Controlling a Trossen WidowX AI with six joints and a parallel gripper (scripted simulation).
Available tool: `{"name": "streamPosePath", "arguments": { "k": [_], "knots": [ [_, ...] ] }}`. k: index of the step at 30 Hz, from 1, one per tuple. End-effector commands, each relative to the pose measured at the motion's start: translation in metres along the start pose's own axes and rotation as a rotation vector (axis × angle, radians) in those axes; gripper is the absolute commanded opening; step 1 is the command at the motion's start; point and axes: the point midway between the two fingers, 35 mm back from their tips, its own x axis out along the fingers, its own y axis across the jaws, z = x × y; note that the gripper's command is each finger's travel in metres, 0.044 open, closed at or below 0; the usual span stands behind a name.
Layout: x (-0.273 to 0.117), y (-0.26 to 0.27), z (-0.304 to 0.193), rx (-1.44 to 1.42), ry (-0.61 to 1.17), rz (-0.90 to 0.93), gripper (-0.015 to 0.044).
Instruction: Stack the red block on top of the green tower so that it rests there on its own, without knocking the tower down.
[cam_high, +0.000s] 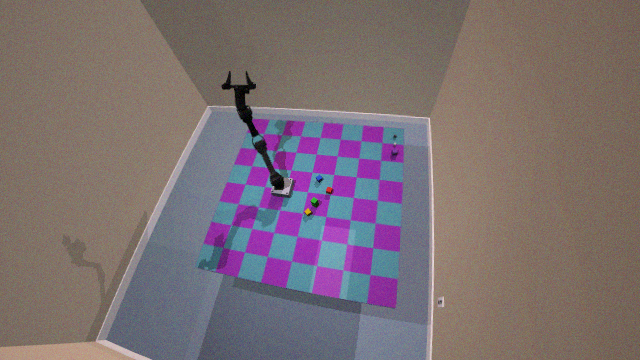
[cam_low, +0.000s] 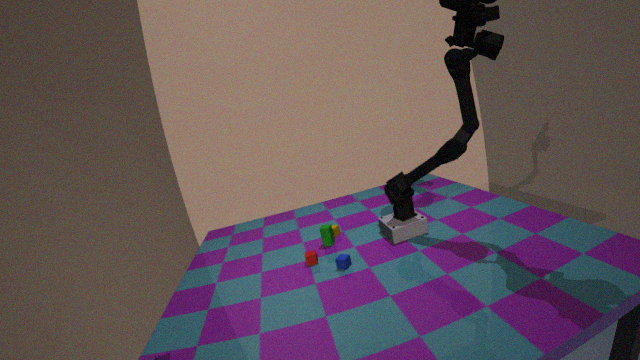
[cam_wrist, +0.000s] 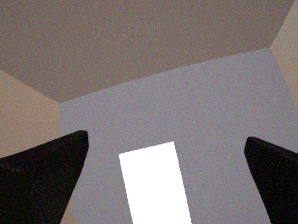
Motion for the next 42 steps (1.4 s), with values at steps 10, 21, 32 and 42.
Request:
{"name": "streamPosePath", "arguments": {
  "k": [10,21,32,42],
  "knots": [
    [-0.059,0.049,-0.249,0.489,0.555,0.009,0.0440],
    [-0.147,0.163,-0.376,0.838,0.977,0.084,0.0440],
    [-0.245,0.306,-0.418,1.154,1.365,0.239,0.0440],
    [-0.354,0.435,-0.387,1.296,1.750,0.533,0.0440]
  ]
}}
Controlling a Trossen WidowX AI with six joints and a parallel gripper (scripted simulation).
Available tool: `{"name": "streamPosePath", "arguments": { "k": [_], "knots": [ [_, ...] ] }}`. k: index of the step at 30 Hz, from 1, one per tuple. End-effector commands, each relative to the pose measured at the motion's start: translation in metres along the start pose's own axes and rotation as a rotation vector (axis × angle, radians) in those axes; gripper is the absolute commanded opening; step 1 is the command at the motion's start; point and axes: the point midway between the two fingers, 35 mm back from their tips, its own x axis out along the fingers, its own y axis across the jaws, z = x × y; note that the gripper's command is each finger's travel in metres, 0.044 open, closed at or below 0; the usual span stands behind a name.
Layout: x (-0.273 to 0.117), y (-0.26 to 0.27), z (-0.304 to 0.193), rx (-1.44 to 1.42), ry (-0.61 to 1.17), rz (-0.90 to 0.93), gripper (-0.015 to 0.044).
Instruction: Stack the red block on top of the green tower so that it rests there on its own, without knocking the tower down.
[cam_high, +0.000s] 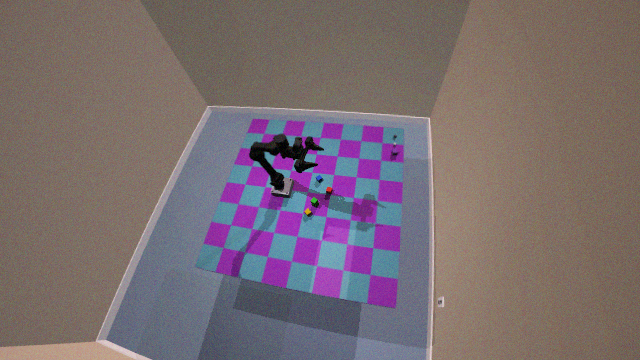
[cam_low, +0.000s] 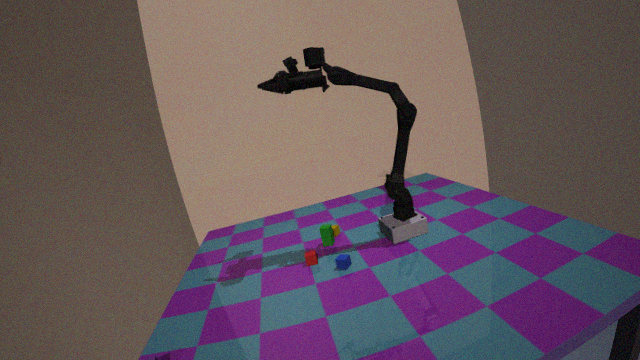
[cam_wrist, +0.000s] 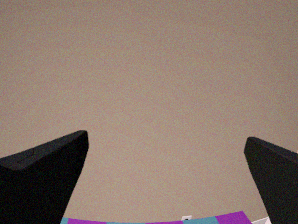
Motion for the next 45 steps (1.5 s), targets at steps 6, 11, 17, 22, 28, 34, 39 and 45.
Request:
{"name": "streamPosePath", "arguments": {
  "k": [6,11,17,22,28,34,39,45],
  "knots": [
    [0.056,0.032,-0.158,0.096,0.500,0.061,0.0440],
    [0.058,0.059,-0.245,0.136,0.794,0.081,0.0440],
    [0.031,0.088,-0.343,0.133,1.165,0.078,0.0440],
    [-0.013,0.106,-0.412,0.084,1.485,0.055,0.0440],
    [-0.040,0.115,-0.438,0.046,1.641,0.037,0.0440],
    [-0.041,0.118,-0.451,0.046,1.641,0.037,0.0440],
    [-0.046,0.122,-0.483,0.046,1.641,0.038,0.0440],
    [-0.046,0.122,-0.489,0.046,1.641,0.038,0.0440]
  ]
}}
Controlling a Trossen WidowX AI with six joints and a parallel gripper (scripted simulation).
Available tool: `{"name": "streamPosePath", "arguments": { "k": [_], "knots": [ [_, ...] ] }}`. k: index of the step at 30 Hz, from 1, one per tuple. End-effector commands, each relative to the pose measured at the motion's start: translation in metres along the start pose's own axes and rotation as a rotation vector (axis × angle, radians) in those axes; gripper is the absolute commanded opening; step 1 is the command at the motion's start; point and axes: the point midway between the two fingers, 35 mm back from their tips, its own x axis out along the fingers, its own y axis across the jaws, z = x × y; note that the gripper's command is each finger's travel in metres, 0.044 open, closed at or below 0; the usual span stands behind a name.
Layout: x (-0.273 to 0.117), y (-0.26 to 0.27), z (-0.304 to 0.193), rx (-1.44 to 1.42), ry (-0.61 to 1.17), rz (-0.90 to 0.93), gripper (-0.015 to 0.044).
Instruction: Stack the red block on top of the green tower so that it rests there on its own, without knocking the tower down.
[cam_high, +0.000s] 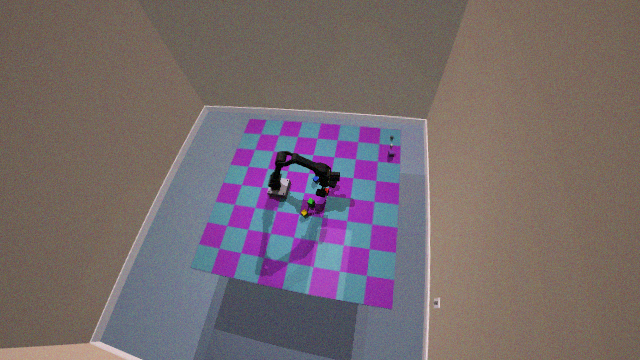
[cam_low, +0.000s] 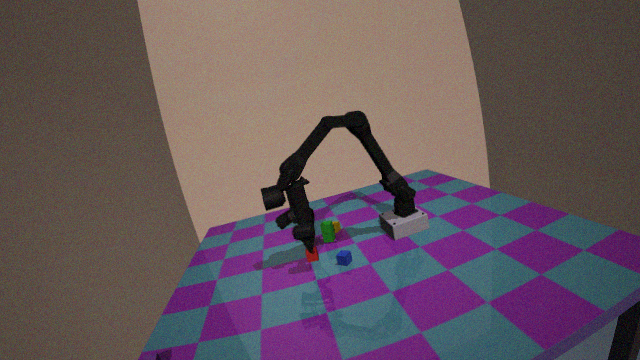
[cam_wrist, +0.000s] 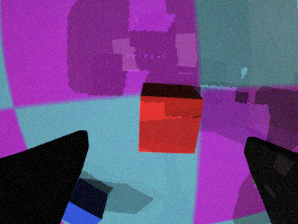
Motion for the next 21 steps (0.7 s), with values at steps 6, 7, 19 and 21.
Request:
{"name": "streamPosePath", "arguments": {
  "k": [6,7,19,21],
  "knots": [
    [0.007,0.000,0.003,0.004,-0.015,-0.002,0.0440],
    [0.009,0.000,0.003,0.004,-0.015,-0.002,0.0440],
    [0.028,0.000,0.003,0.004,-0.015,-0.002,0.0440],
    [0.031,0.000,0.003,0.004,-0.015,-0.002,0.0440]
  ]
}}
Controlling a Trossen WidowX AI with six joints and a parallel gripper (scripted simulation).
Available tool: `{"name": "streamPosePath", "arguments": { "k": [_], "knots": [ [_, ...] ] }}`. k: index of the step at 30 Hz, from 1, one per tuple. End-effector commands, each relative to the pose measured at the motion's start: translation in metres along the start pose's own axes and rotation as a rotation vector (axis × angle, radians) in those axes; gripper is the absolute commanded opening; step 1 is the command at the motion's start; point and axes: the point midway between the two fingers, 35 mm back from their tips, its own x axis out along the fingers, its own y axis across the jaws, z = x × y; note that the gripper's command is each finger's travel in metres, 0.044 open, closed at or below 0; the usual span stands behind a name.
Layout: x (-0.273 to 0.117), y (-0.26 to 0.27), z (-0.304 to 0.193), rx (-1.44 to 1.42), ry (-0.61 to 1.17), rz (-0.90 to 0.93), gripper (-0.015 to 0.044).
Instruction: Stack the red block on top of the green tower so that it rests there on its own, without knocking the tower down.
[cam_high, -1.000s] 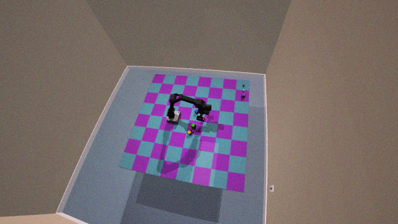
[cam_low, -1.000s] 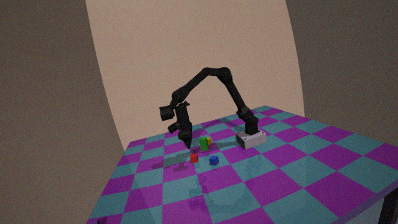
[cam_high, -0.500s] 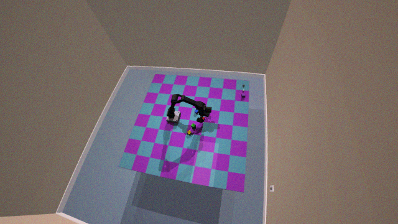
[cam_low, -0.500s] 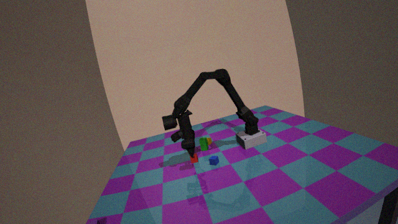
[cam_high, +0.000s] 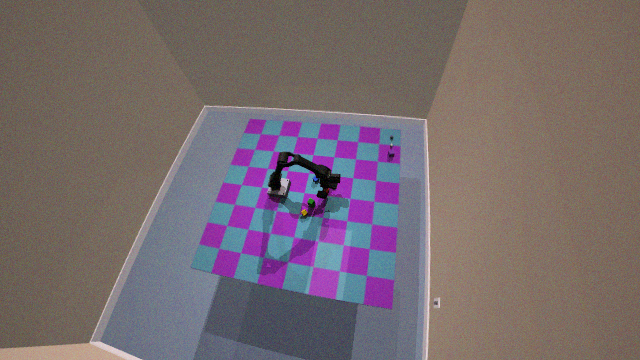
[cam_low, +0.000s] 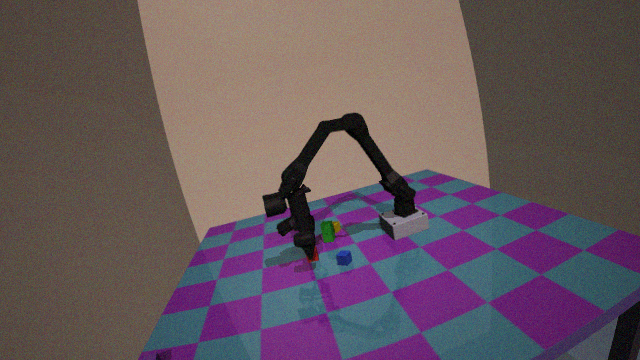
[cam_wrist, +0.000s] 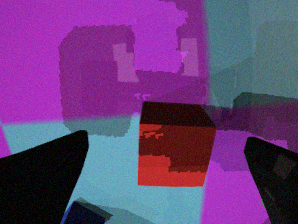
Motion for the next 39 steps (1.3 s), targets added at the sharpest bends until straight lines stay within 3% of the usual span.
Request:
{"name": "streamPosePath", "arguments": {
  "k": [1,22,33,39],
  "knots": [
    [0.007,-0.001,-0.002,0.004,0.004,-0.006,0.0440],
    [0.017,-0.001,-0.002,0.004,0.004,-0.006,0.0440],
    [0.017,-0.001,-0.002,0.004,0.004,-0.006,0.0151],
    [0.017,-0.001,-0.002,0.004,0.004,-0.006,0.0111]
  ]
}}
